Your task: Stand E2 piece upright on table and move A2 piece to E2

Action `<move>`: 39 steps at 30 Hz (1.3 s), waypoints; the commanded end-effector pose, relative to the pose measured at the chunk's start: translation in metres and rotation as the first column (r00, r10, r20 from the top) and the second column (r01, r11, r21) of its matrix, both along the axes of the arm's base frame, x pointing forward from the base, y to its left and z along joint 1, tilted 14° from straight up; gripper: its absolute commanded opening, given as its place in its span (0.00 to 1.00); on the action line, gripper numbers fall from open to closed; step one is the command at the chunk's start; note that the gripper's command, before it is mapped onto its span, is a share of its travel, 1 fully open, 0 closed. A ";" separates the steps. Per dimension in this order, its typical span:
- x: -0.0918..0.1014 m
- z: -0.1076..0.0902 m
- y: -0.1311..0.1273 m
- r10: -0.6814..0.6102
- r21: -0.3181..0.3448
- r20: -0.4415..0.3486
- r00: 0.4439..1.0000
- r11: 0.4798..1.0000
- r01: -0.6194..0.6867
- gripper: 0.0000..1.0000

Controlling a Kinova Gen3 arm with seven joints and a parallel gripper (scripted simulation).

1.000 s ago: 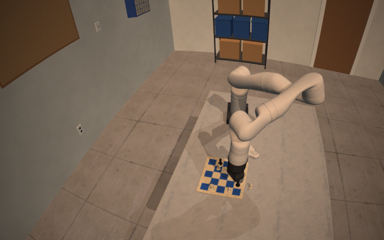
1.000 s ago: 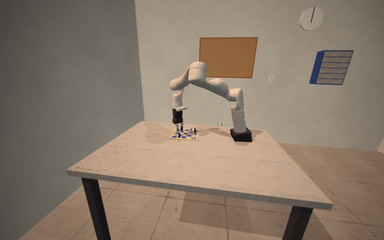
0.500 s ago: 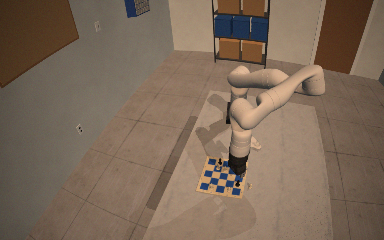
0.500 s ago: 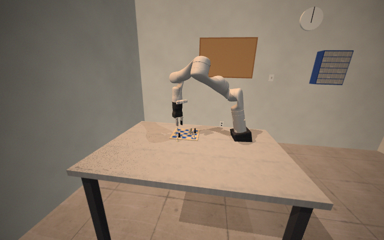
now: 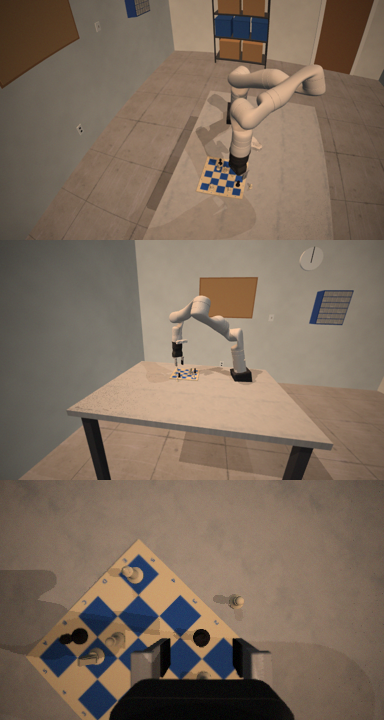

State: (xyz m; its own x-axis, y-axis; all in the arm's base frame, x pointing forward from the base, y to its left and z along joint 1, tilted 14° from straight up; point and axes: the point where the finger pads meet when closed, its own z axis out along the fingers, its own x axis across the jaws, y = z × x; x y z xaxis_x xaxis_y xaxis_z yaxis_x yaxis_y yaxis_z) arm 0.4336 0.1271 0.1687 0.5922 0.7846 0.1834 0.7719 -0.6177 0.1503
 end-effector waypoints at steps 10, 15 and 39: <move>0.000 0.001 0.000 0.000 0.001 0.001 1.000 1.000 0.000 1.00; -0.002 0.009 0.000 0.000 0.001 0.001 1.000 1.000 0.000 1.00; -0.017 0.075 -0.004 0.000 0.001 0.001 1.000 1.000 0.000 1.00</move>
